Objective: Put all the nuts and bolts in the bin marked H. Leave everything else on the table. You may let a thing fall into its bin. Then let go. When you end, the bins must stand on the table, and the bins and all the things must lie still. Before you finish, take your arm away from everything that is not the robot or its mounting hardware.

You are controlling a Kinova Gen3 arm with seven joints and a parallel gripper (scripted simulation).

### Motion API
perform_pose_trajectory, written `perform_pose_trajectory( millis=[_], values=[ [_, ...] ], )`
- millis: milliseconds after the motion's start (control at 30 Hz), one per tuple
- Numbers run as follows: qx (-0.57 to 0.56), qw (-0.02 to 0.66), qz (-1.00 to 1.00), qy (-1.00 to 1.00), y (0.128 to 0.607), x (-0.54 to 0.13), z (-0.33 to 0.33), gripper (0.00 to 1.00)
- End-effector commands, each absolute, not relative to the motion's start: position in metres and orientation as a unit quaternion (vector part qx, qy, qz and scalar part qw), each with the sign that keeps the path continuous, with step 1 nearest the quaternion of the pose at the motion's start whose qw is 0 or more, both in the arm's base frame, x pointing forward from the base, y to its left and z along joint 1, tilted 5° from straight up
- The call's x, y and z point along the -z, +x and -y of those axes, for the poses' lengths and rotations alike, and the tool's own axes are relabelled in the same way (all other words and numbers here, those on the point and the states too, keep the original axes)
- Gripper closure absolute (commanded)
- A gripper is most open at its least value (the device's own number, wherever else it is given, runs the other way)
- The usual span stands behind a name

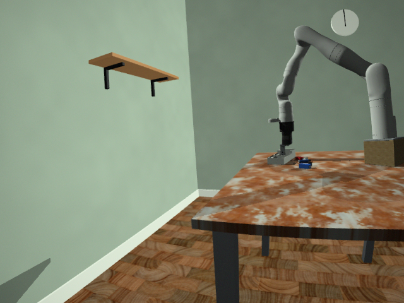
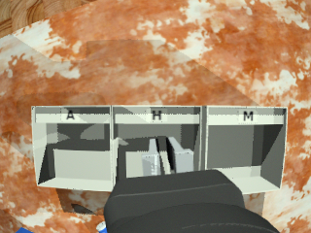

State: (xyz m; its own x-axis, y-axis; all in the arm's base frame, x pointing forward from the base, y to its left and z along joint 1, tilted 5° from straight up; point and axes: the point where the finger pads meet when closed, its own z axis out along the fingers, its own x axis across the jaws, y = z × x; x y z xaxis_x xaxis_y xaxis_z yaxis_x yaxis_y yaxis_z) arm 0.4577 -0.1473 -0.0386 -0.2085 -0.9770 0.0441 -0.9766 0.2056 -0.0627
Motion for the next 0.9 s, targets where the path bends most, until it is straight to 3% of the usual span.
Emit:
perform_pose_trajectory(
  millis=[0, 867],
  values=[
    [0.038, 0.003, -0.777, -0.629, 0.457, 0.033, 0.148, 0.69],
    [0.039, 0.004, -0.777, -0.628, 0.456, -0.019, 0.146, 0.69]
  ],
)
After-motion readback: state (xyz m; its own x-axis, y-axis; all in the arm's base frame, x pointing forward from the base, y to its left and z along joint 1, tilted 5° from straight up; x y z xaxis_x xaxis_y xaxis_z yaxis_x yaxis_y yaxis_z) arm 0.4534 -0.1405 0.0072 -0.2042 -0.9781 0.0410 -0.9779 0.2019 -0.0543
